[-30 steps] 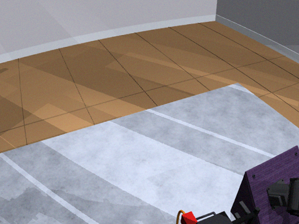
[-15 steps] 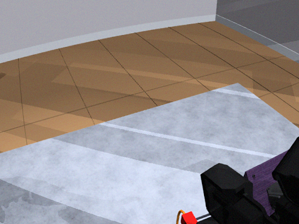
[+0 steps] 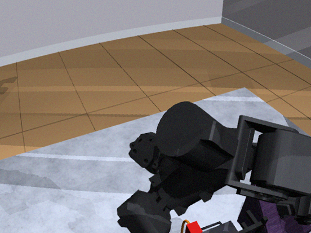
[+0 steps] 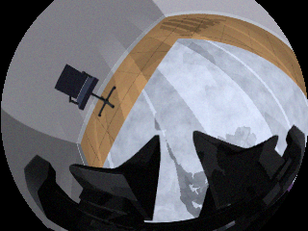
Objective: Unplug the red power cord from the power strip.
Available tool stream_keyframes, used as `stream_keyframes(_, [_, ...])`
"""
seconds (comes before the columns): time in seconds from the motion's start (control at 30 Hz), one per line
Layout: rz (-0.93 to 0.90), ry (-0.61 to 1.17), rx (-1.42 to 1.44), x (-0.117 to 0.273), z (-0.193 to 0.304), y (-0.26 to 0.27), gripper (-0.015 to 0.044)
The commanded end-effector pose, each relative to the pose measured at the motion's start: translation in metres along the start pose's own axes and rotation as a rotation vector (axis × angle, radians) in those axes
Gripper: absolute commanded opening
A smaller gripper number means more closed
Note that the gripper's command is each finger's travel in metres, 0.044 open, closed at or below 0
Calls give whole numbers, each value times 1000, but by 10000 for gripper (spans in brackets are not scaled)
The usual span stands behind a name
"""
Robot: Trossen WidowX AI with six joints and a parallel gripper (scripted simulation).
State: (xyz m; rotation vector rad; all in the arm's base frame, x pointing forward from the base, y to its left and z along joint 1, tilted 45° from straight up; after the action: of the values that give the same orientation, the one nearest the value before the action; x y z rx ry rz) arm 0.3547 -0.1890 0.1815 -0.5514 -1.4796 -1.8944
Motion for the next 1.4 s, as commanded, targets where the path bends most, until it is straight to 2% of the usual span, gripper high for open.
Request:
stream_keyframes(0.0, [219,68,-164,-23,-10,-52,160])
stream_keyframes(0.33, [759,310,-577,-38,5,-164,160])
stream_keyframes(1.37, [769,316,-585,-30,34,-150,160])
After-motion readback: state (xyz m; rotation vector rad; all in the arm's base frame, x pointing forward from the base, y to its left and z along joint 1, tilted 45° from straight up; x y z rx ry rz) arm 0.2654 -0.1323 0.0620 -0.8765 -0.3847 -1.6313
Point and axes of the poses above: the point midway between the two fingers, 35 mm back from their tips, its own x axis back along the fingers, its own y axis across the jaws, z = x × y, the point moved 4 cm from there along x, back along the fingers, and after that the axes turned 15 degrees about -x, right-handed, at the moved point
